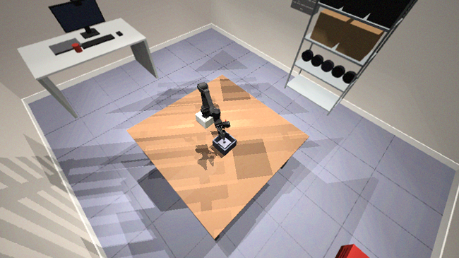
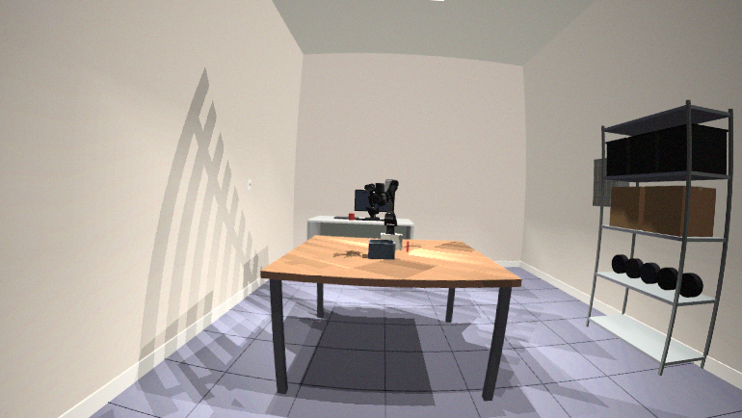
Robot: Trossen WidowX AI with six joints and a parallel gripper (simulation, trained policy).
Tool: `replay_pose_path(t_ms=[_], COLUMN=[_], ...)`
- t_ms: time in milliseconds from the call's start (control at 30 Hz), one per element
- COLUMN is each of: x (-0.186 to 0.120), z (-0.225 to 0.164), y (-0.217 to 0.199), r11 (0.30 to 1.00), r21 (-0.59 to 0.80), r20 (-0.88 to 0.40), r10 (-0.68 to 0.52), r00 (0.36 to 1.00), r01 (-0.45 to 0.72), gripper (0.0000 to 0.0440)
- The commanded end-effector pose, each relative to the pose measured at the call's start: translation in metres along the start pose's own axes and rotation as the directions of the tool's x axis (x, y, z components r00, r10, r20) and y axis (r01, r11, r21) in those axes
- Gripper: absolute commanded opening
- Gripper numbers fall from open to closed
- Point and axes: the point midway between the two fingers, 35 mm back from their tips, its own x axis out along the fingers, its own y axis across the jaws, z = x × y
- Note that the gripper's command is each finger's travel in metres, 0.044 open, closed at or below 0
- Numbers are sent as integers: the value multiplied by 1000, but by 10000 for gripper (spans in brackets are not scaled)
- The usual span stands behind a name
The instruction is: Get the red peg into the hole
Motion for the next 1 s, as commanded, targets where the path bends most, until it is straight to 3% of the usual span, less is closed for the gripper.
replay_pose_path(t_ms=[0,400,700,967], x=[-4,-33,-72,-118], z=[21,85,124,146], y=[7,44,77,109], r11=[992,865,687,507], r21=[115,435,623,754], r20=[16,69,88,73], r10=[47,245,413,566], r00=[999,967,907,821], r01=[-48,-250,-374,-417], gripper=[440,440,440,440])
